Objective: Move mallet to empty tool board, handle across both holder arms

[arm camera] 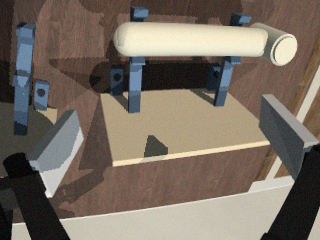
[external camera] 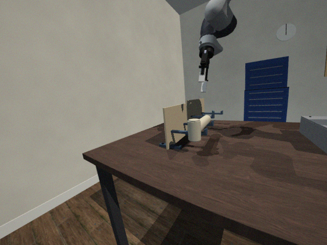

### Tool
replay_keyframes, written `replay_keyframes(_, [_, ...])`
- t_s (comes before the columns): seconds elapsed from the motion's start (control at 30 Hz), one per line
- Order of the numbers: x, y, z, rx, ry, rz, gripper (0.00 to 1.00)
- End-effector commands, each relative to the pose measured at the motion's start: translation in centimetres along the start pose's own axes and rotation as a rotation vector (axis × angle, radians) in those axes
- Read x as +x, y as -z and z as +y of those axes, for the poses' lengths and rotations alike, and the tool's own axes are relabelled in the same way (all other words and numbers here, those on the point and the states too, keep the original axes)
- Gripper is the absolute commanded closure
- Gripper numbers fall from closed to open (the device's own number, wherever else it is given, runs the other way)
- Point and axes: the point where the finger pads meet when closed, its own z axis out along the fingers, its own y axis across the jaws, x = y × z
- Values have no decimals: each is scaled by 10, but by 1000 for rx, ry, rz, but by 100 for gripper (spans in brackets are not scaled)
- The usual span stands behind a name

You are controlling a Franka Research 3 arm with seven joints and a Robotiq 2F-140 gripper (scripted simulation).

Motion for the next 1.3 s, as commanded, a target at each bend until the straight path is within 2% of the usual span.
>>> replay_keyframes(0.0, [-1, -7, 4, 27, 164, 19, 0])
replay_keyframes(0.13, [-1, -12, 7, 35, 210, 31, 0])
replay_keyframes(0.17, [0, -18, 12, 46, 270, 47, 0])
replay_keyframes(0.63, [2, -47, 38, 92, 592, 129, 0])
replay_keyframes(0.7, [2, -47, 38, 92, 592, 129, 0])
replay_keyframes(0.73, [2, -53, 44, 99, 652, 145, 0])
replay_keyframes(1.2, [4, -81, 72, 130, 979, 225, 0])
replay_keyframes(1.27, [4, -81, 72, 130, 979, 225, 0])
